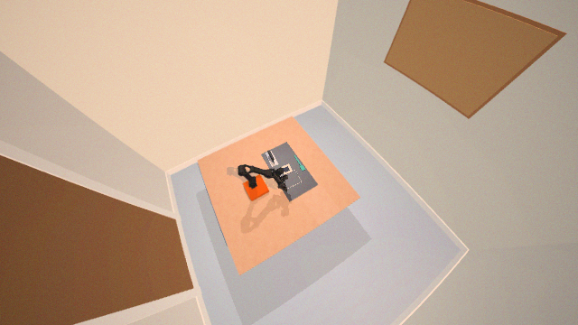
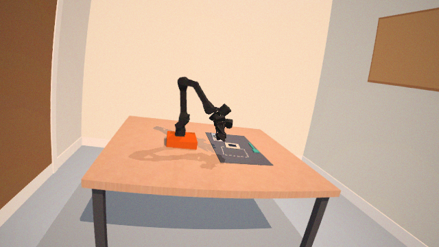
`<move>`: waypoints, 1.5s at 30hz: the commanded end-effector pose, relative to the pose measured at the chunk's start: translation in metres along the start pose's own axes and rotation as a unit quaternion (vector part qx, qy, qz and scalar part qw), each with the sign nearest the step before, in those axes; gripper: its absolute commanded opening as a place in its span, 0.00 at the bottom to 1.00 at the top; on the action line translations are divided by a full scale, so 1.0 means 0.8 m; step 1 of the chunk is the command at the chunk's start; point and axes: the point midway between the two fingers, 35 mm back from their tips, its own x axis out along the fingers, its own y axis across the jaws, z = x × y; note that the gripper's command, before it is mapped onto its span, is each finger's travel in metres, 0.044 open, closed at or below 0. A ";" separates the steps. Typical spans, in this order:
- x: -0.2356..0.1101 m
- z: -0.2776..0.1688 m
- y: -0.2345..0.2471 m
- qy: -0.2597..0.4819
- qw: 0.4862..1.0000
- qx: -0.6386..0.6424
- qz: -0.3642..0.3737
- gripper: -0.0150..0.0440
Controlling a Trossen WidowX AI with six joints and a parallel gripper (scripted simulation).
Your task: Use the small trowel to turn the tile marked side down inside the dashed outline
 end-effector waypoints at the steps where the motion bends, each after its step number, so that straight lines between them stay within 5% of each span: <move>1: -0.018 0.021 0.024 -0.034 0.999 -0.033 0.025 0.76; 22: -0.165 0.088 0.155 -0.233 0.936 -0.229 0.133 0.76; 45: -0.391 0.036 0.281 -0.453 0.747 -0.448 0.188 0.76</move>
